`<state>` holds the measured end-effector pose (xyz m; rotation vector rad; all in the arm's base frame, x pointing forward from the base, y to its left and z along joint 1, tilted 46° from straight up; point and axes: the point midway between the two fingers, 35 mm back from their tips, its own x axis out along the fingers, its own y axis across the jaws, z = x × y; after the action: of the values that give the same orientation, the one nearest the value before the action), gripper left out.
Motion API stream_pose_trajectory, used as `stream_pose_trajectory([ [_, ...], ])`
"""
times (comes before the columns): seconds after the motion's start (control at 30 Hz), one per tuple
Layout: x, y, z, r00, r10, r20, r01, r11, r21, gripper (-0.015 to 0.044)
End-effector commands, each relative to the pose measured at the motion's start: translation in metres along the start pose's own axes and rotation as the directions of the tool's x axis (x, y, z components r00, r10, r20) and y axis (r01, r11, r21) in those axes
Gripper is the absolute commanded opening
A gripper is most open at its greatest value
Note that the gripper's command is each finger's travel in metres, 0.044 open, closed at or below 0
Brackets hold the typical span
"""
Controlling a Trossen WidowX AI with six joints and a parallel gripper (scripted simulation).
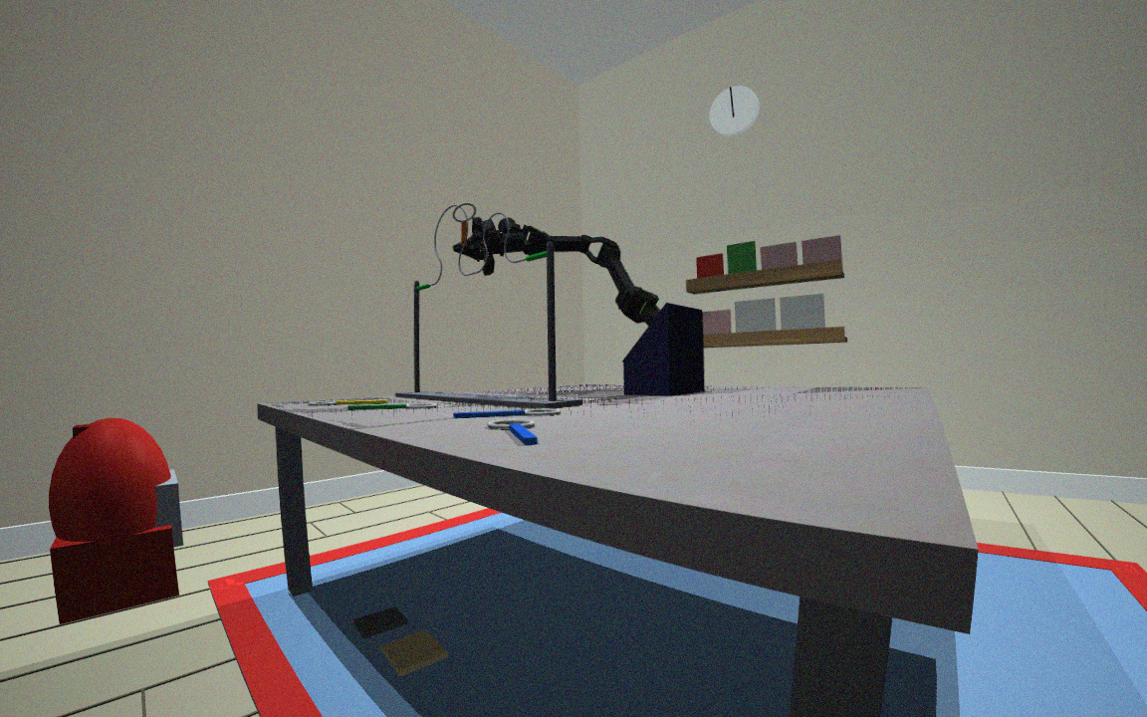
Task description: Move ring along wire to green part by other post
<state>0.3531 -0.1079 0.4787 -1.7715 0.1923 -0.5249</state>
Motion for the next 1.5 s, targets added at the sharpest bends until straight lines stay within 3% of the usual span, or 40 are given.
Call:
stream_pose_trajectory([
  [0.0,0.0,-0.001,0.001,1.0,-0.025,0.012,0.026,0.998,-0.053,-0.015],
  [1.47,-0.001,-0.019,0.006,0.956,-0.256,0.144,0.294,0.821,-0.489,-0.015],
])
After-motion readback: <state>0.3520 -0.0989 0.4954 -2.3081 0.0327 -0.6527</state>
